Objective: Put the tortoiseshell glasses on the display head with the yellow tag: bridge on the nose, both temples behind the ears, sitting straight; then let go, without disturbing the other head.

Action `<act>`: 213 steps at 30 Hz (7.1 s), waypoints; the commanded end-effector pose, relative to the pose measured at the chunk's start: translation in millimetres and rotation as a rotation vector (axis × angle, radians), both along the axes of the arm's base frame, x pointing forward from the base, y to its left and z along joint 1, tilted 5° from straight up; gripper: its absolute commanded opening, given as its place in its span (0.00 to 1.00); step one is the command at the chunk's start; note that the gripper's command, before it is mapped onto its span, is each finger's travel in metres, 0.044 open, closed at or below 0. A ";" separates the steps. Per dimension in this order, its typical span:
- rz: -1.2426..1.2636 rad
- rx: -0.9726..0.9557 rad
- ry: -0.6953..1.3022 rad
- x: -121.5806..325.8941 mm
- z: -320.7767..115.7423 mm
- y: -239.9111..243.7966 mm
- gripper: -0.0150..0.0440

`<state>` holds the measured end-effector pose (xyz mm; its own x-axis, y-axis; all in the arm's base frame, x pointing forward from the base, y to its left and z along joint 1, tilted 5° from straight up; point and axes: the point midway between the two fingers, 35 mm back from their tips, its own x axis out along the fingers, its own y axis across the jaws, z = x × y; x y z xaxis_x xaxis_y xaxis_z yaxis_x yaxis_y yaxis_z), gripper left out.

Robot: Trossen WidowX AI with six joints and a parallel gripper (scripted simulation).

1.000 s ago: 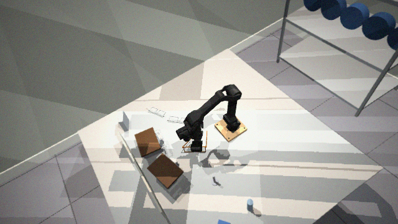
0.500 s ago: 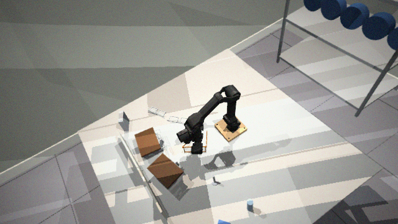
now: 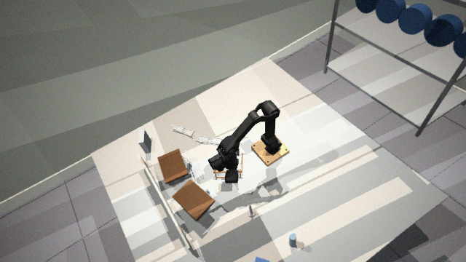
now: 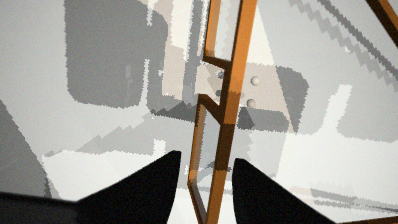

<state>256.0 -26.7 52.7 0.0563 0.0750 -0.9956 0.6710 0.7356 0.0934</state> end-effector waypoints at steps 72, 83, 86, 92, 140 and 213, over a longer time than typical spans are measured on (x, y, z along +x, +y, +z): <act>-0.003 -0.002 0.014 -3.5 87.7 -1.8 0.25; -0.003 -0.001 0.012 30.2 99.9 43.5 0.25; -0.003 0.000 0.011 38.3 102.8 58.8 0.25; -0.003 0.002 0.010 51.8 107.8 91.9 0.25; -0.002 0.027 0.009 54.0 63.5 285.6 0.25; -0.002 0.031 0.011 36.3 61.3 326.9 0.25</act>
